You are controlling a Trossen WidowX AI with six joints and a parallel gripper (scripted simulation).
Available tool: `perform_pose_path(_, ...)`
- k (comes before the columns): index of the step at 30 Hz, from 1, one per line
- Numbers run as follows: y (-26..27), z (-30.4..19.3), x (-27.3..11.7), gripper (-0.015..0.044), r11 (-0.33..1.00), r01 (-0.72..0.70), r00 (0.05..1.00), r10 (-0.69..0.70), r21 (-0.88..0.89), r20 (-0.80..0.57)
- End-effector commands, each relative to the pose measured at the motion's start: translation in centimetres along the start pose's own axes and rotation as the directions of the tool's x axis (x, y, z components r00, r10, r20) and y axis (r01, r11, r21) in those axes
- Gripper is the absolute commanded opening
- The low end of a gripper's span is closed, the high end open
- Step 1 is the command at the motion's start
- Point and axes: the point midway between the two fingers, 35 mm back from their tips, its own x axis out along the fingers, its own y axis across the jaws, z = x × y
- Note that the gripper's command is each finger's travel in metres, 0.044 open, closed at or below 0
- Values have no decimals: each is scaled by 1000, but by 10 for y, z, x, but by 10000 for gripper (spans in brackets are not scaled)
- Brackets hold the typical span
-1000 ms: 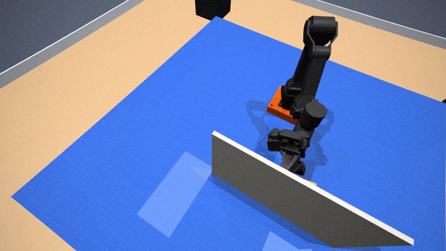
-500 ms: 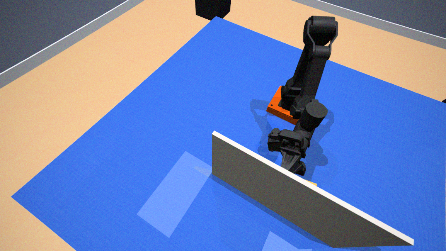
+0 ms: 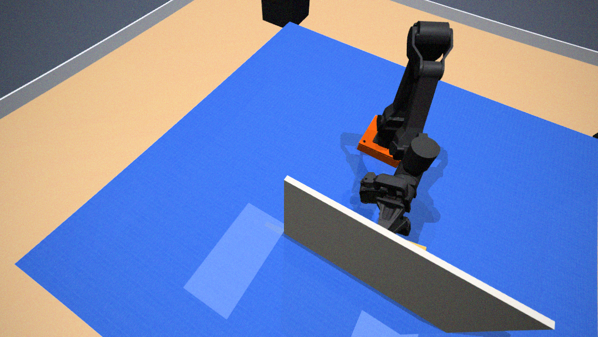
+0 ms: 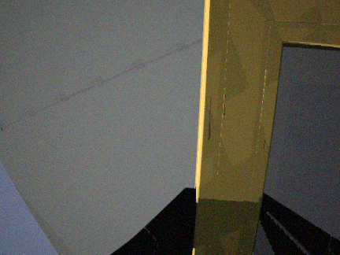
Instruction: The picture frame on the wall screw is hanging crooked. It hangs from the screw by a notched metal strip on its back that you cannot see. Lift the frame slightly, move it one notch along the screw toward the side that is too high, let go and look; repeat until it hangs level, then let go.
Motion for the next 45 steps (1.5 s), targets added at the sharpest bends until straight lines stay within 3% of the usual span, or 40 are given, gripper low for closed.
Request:
perform_pose_path(1,4,-2,1,0,1000,-12,1000,12,9,-2)
perform_pose_path(45,3,-5,1,0,1000,-12,1000,12,10,-2)
